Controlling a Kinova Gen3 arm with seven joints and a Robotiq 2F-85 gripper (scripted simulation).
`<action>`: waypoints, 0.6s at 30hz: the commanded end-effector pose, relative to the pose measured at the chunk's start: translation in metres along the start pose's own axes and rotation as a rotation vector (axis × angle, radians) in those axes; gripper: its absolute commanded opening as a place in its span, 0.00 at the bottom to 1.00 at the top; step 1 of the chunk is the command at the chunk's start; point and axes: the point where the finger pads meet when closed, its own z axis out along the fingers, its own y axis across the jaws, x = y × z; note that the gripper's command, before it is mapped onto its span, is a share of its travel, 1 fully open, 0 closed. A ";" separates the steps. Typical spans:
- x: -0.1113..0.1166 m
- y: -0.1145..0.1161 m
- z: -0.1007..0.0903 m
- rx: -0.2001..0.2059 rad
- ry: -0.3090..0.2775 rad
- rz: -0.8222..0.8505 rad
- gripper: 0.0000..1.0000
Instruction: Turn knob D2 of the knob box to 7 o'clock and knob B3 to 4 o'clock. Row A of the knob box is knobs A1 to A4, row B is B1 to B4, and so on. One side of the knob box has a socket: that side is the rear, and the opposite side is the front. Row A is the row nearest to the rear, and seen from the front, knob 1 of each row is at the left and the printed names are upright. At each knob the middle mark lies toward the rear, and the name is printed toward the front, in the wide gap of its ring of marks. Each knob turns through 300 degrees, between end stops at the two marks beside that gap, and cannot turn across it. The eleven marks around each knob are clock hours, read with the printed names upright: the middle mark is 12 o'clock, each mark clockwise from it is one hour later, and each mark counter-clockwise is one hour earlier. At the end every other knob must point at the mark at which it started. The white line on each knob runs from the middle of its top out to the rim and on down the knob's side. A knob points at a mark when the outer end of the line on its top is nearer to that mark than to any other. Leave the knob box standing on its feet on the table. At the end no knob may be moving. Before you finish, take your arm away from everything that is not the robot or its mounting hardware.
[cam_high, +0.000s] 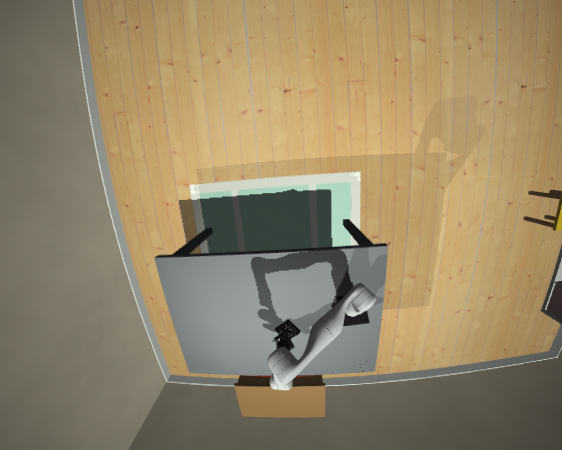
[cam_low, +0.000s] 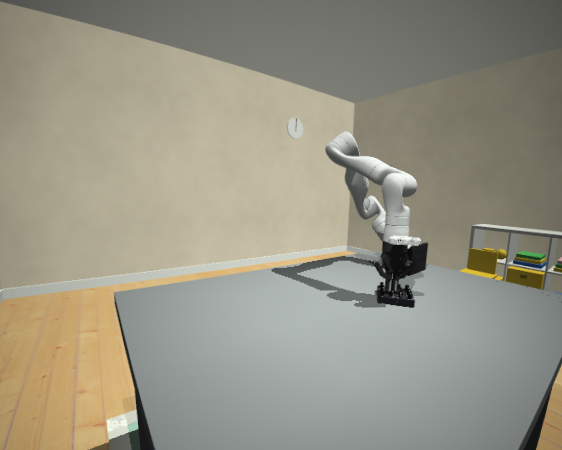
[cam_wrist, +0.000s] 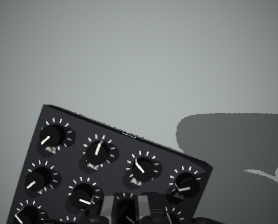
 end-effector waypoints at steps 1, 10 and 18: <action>0.000 0.000 0.000 -0.003 0.000 0.010 0.08; 0.000 0.000 0.000 -0.003 0.001 0.073 0.08; 0.000 0.000 0.000 -0.003 0.001 0.100 0.08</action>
